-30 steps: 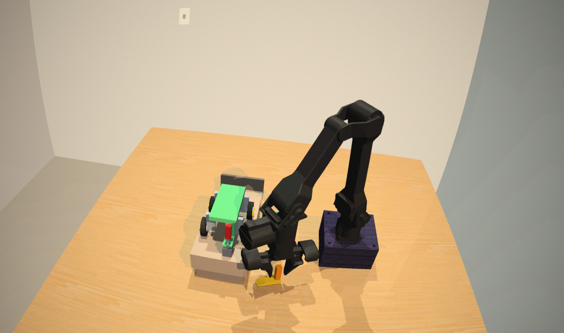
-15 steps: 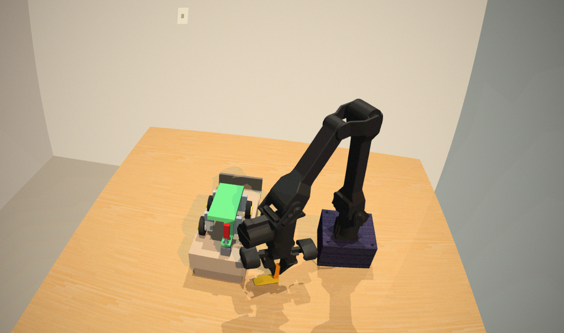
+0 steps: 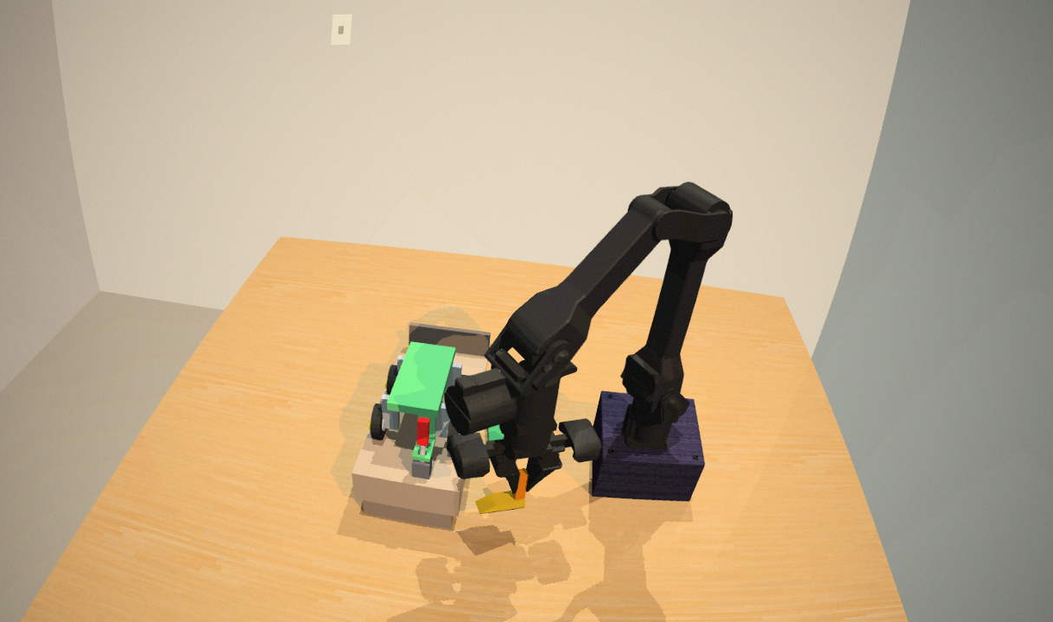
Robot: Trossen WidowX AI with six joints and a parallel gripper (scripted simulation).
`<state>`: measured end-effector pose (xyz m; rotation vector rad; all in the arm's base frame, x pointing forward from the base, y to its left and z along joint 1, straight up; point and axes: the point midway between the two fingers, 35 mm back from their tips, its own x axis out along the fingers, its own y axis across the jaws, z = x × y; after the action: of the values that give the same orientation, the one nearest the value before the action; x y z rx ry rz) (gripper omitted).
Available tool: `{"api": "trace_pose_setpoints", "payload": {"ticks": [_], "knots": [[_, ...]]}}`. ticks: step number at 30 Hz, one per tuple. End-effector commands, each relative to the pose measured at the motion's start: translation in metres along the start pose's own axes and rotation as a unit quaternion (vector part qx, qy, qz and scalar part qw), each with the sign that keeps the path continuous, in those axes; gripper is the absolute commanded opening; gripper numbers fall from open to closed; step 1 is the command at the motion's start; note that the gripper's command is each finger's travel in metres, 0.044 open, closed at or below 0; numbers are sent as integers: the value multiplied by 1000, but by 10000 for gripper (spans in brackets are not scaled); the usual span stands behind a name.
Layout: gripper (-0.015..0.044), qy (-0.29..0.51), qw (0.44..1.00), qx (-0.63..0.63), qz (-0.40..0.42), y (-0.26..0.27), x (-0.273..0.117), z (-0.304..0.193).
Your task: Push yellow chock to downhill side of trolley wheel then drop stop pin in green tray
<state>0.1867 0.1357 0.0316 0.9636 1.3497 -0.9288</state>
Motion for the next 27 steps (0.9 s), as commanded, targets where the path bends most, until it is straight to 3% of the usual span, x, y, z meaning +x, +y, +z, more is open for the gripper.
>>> {"api": "trace_pose_setpoints", "payload": {"ticks": [1,27], "knots": [[0,-1,1000,2,1,0,-15,0],[0,-1,1000,2,1,1,-96,1]]}}
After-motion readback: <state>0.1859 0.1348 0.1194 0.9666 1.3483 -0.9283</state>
